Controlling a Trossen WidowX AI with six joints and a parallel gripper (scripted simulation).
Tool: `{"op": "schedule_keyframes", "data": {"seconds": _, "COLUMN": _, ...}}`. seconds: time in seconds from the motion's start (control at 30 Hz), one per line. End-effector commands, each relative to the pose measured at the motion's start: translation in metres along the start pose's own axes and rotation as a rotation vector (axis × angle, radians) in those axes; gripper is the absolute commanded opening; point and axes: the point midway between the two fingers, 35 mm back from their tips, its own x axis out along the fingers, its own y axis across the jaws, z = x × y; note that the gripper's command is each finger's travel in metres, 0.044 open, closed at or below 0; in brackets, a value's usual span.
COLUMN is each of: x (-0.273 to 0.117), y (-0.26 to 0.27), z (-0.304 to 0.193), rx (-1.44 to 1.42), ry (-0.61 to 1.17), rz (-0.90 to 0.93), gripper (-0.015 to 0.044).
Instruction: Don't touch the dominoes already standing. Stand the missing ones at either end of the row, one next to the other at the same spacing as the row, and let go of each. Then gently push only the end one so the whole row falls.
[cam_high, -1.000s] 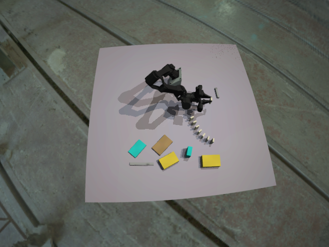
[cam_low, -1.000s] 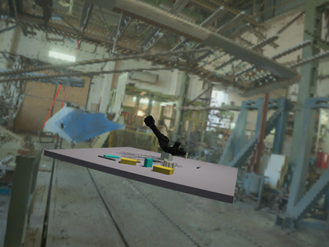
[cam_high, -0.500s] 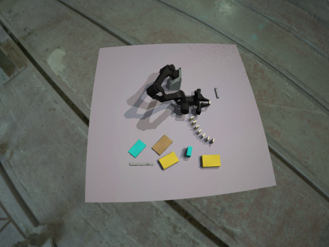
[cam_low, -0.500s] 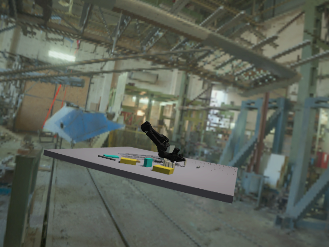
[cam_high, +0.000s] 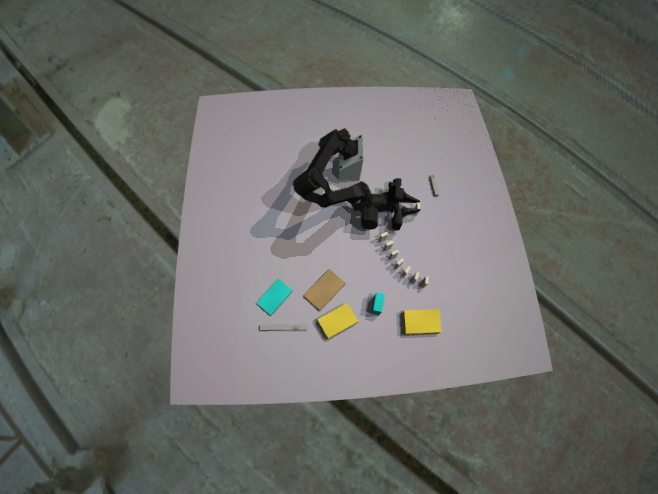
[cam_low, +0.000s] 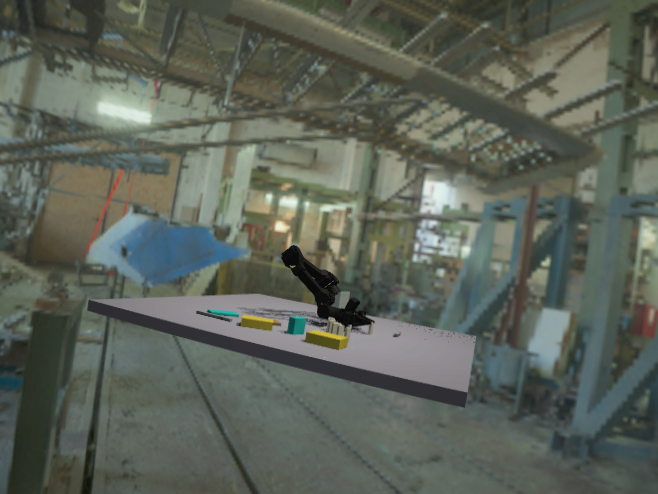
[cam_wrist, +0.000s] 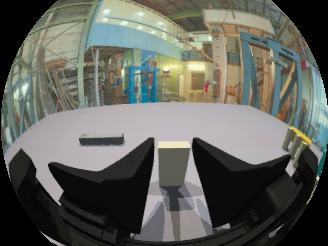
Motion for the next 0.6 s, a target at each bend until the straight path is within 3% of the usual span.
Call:
{"op": "schedule_keyframes", "data": {"seconds": 0.0, "x": 0.0, "y": 0.0, "z": 0.0, "rx": -0.002, "ry": -0.005, "rz": 0.002, "gripper": 0.0238}}
{"op": "schedule_keyframes", "data": {"seconds": 0.27, "x": 0.0, "y": 0.0, "z": 0.0, "rx": -0.002, "ry": -0.005, "rz": 0.002, "gripper": 0.044}}
{"op": "schedule_keyframes", "data": {"seconds": 0.57, "x": 0.0, "y": -0.001, "z": 0.051, "rx": -0.002, "ry": -0.003, "rz": -0.002, "gripper": 0.044}}
